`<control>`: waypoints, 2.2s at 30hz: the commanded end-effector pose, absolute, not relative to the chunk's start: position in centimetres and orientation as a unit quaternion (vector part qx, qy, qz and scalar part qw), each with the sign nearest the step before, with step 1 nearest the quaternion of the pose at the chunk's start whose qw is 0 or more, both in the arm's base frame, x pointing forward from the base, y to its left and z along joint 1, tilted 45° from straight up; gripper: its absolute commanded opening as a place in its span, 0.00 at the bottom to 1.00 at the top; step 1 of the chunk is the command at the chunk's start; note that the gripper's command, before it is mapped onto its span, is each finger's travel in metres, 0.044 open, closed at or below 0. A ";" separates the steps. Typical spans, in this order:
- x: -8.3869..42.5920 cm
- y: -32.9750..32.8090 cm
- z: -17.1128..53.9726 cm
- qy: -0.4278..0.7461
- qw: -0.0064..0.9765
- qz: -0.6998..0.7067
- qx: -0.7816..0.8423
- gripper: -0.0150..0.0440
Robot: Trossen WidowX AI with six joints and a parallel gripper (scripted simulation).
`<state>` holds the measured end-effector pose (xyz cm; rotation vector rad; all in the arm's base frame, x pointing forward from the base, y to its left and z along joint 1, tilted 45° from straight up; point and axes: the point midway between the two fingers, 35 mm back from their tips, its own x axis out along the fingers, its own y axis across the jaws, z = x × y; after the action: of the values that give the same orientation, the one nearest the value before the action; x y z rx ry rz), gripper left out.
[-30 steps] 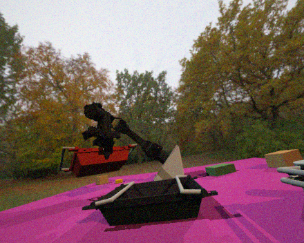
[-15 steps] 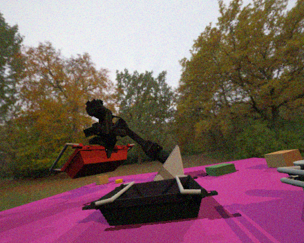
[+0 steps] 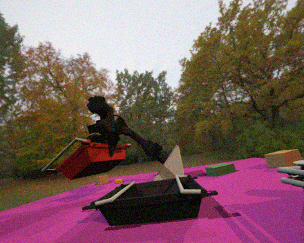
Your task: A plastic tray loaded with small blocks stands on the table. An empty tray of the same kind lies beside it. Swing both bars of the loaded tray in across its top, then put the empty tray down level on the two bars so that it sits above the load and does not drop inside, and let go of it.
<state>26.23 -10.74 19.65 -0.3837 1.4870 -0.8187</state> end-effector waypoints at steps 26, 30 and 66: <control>29.4 -7.5 17.5 0.717 0.589 -0.186 -0.323 0.25; 29.8 -7.0 17.1 0.723 0.578 -0.161 -0.343 0.25; 32.4 -2.6 13.4 0.739 0.443 0.067 -0.504 0.25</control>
<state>31.95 -3.44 13.34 -1.2072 1.8487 0.1273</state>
